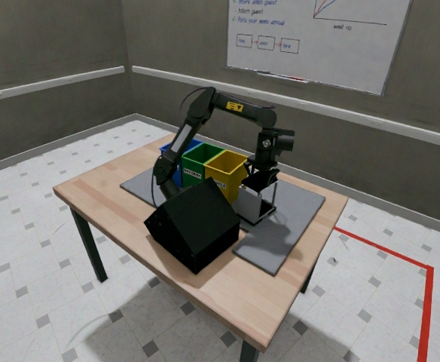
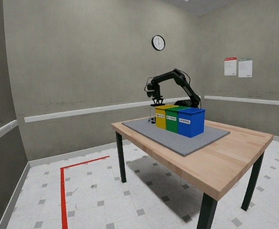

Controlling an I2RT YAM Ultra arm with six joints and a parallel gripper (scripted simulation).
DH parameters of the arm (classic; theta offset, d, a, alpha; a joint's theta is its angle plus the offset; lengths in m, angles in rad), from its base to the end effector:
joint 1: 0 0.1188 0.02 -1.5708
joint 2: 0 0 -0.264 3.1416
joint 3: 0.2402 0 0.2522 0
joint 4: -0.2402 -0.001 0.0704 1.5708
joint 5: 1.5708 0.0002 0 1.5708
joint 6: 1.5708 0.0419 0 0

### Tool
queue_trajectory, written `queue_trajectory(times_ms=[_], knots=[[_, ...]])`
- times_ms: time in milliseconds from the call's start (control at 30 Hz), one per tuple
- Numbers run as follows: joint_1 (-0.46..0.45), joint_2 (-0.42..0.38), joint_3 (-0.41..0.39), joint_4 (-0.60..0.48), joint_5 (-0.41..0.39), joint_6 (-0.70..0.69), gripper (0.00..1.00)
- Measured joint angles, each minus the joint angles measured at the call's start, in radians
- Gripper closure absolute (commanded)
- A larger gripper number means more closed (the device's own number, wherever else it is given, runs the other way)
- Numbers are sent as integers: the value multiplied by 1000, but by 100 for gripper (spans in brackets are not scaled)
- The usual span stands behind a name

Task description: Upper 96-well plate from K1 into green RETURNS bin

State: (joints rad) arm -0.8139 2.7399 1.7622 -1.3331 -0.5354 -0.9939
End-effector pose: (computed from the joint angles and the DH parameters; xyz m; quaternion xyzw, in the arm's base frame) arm 0.2756 -0.2592 -0.0260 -0.0145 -0.9041 -0.4266 0.0219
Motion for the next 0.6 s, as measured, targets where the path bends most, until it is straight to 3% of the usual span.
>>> queue_trajectory(times_ms=[600], knots=[[-32, 4, 105, -105, 19, -28, 100]])
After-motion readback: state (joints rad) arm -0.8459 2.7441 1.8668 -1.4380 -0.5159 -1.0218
